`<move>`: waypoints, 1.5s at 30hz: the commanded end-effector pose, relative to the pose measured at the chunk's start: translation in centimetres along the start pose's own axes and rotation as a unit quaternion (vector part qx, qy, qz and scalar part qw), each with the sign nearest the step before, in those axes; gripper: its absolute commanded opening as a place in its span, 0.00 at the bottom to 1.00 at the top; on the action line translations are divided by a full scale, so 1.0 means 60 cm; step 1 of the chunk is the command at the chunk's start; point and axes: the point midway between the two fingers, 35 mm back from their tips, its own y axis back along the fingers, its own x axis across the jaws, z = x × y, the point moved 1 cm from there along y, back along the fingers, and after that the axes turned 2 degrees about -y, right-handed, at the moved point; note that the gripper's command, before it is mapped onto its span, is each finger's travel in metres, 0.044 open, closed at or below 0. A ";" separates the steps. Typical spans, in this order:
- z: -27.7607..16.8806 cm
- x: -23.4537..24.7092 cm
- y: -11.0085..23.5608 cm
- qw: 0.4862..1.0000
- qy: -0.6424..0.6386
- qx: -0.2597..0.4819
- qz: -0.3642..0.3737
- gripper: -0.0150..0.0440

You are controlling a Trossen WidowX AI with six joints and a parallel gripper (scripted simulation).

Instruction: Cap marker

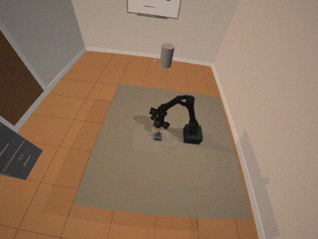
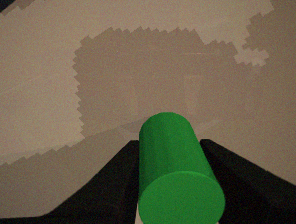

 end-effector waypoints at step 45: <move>0.095 0.048 0.151 1.000 -0.001 -0.001 0.000 0.25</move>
